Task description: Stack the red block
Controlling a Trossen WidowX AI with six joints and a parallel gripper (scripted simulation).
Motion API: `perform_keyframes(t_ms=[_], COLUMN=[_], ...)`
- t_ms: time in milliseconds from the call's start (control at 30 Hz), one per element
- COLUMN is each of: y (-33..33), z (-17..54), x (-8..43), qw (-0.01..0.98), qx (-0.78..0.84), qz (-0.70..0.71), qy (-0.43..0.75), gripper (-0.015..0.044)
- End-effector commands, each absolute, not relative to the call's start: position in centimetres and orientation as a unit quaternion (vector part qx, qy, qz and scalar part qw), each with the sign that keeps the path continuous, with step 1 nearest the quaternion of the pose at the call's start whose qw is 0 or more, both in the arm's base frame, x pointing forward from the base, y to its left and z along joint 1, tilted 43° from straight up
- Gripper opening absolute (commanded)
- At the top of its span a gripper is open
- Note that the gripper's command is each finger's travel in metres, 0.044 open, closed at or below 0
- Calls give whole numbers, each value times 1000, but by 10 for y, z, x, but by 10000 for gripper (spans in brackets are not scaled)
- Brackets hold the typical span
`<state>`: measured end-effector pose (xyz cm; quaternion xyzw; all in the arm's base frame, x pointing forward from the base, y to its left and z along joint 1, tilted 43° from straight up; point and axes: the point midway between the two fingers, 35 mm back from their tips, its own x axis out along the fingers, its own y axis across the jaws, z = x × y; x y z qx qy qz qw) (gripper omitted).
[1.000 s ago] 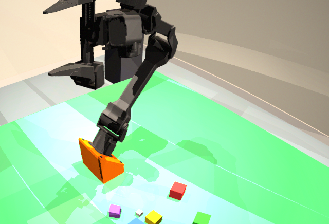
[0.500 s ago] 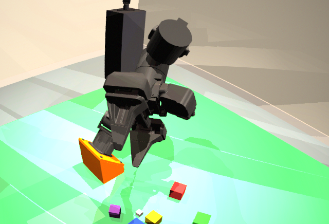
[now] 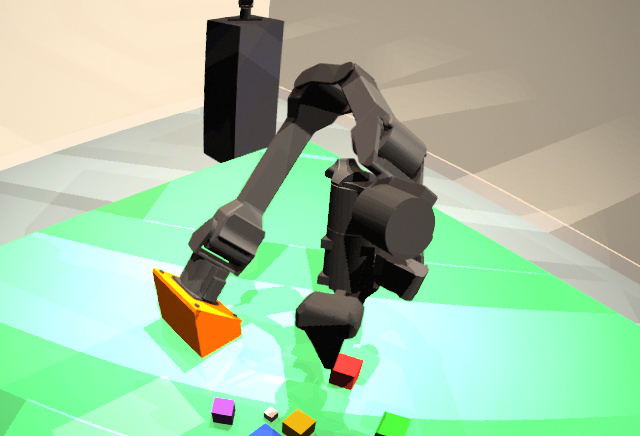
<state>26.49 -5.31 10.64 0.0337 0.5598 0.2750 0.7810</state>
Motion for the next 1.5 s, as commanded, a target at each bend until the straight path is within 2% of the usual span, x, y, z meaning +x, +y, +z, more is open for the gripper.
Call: perform_keyframes(t_ms=[0,133,433,767,1467], y=[-10,21,22,58,74], z=[108,114,115,77,59], x=[252,240,244,245,248], qw=[738,699,698,698,698], qx=[92,133,135,136,136], qz=[329,364,365,366,366], qy=[582,600,601,600,600], gripper=[440,440,440,440,440])
